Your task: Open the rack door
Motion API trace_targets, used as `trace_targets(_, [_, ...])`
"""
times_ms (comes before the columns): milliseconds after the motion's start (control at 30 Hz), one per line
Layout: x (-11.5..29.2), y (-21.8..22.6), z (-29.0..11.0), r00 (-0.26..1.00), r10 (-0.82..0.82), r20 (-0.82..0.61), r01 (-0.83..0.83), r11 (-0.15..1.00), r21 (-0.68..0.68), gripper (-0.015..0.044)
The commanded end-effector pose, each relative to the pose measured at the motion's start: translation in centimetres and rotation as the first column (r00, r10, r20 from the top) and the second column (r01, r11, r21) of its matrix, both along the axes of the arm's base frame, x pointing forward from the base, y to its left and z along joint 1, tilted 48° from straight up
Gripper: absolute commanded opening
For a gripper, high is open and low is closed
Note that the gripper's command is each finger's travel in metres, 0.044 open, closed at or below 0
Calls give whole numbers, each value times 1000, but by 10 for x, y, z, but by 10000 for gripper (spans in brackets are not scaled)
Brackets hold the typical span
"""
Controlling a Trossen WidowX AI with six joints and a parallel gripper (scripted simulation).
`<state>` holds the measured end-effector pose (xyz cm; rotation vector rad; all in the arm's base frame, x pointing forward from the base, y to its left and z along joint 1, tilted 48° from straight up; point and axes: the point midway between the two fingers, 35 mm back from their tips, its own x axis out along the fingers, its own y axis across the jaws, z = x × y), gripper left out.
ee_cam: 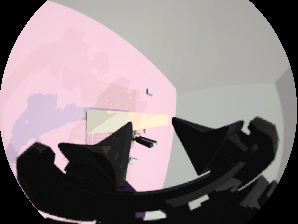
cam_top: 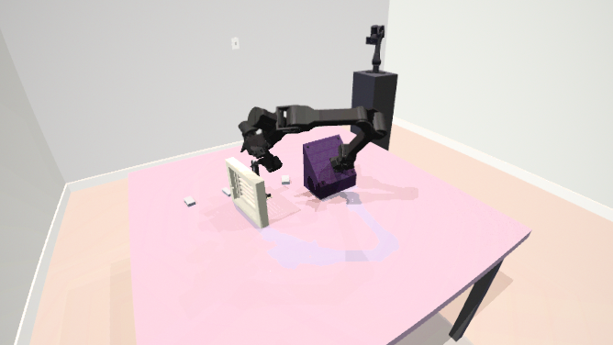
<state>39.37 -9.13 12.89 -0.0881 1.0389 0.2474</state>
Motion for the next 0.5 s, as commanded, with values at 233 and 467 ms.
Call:
trace_targets(233, [-8, -19, -36, 981, 72, -179, -51, 991, 121, 281])
trace_targets(467, [-16, -29, -56, 956, 118, -268, -59, 974, 217, 281])
